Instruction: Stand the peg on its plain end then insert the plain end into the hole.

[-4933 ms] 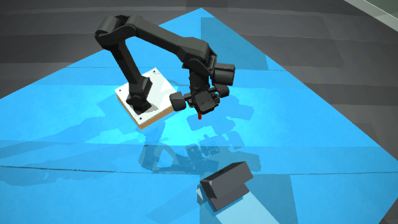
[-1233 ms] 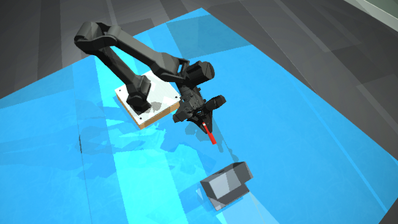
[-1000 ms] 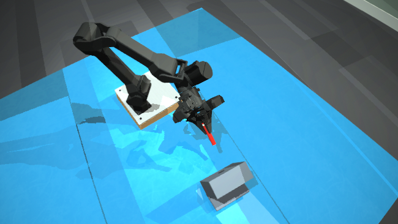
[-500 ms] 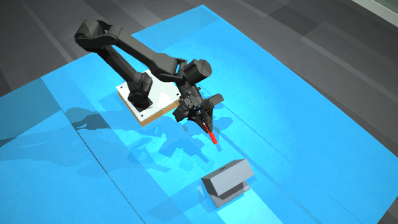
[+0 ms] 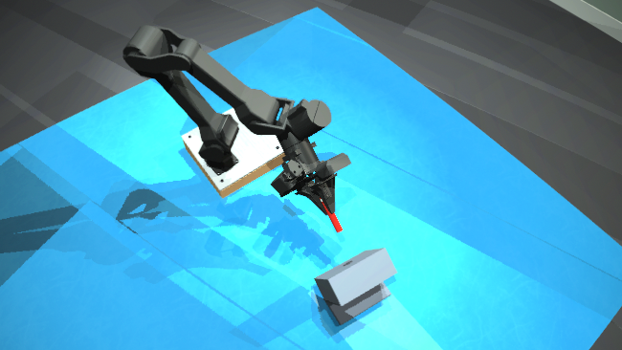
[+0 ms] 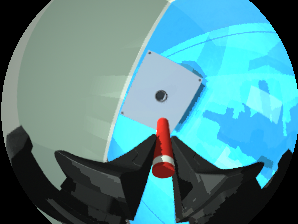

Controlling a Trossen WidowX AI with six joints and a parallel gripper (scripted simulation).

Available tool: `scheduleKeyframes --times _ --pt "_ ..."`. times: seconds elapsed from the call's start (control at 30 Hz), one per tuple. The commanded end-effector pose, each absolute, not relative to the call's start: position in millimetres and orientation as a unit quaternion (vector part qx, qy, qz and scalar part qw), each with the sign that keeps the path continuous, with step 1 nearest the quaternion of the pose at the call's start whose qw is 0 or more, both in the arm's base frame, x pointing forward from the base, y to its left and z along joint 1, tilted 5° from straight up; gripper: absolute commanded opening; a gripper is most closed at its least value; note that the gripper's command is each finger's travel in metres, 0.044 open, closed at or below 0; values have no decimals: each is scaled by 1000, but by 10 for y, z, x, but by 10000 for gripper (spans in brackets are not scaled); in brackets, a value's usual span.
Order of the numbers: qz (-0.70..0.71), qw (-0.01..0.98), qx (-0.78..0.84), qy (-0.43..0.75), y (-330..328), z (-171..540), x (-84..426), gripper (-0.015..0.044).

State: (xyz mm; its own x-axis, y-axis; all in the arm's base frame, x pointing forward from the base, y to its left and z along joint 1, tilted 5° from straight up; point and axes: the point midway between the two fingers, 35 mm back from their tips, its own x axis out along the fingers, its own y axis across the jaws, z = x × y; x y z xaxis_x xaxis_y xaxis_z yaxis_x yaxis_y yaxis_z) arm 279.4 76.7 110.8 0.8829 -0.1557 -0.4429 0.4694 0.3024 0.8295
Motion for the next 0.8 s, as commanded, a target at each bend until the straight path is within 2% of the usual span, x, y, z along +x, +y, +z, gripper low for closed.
scheduleKeyframes --times 0.0,0.77 --pt "-197 793 560 137 744 1079 2825 0" --pt "-194 778 589 102 625 1034 2999 0"
